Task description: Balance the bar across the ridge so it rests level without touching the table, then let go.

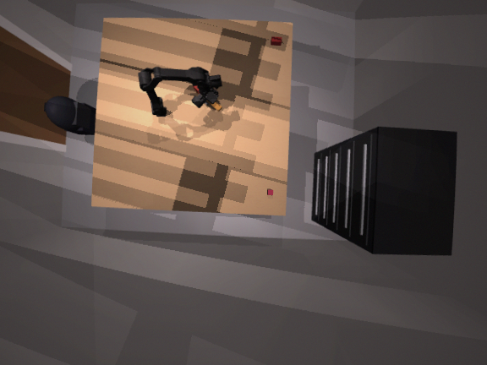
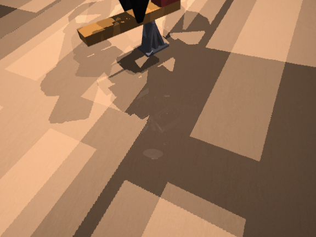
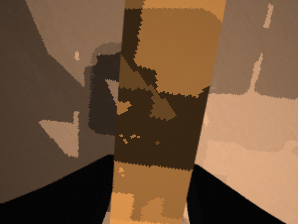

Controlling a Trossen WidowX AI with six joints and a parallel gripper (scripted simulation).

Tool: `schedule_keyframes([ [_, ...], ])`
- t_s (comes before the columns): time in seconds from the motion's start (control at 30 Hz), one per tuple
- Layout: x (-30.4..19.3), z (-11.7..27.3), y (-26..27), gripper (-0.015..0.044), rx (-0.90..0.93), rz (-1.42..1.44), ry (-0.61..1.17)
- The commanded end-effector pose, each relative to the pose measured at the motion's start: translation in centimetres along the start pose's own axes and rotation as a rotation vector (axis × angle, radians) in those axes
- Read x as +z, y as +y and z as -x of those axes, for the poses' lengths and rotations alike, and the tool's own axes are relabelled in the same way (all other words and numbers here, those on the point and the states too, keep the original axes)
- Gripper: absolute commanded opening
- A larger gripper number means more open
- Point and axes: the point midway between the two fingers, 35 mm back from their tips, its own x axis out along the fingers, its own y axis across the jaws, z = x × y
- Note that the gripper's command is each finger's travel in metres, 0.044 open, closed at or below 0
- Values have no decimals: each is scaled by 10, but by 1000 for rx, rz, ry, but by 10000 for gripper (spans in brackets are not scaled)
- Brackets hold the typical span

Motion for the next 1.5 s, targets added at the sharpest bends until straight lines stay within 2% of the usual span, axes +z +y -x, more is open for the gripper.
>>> schedule_keyframes([
  [0.0,0,0,1,0,4,-1,2],
  [1.47,-1,-4,0,0,4,-1,2],
])
